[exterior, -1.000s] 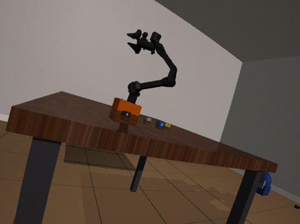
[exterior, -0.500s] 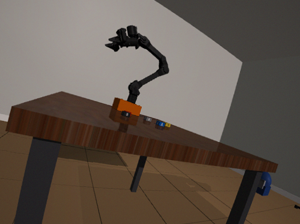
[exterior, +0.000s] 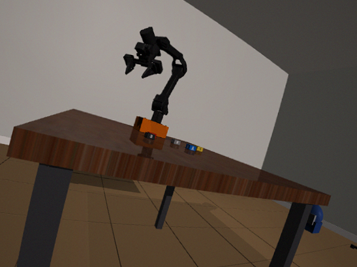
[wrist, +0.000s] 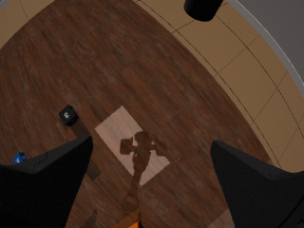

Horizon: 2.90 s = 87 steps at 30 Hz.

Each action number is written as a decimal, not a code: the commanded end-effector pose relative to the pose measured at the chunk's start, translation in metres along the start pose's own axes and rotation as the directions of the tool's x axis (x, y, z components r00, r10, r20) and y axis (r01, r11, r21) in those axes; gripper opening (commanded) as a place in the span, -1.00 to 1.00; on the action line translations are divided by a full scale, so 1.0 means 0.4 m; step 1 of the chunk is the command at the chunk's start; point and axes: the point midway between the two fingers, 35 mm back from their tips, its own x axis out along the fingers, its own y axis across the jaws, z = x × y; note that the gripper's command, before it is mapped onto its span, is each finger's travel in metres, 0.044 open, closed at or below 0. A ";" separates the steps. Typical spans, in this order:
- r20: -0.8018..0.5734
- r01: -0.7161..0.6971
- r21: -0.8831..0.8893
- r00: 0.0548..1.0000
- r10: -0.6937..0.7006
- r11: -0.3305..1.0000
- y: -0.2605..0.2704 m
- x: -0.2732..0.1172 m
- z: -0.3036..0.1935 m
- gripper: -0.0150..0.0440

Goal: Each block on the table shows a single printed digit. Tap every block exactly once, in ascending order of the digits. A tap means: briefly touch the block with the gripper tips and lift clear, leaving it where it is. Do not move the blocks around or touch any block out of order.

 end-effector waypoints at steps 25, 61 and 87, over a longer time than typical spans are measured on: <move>-0.470 -0.333 -0.586 0.882 0.025 0.739 0.363 0.185 -0.183 0.86; -0.477 -0.343 -0.580 0.878 0.034 0.739 0.599 0.075 -0.375 0.86; -0.481 -0.351 -0.576 0.876 0.042 0.738 0.817 0.005 -0.482 0.86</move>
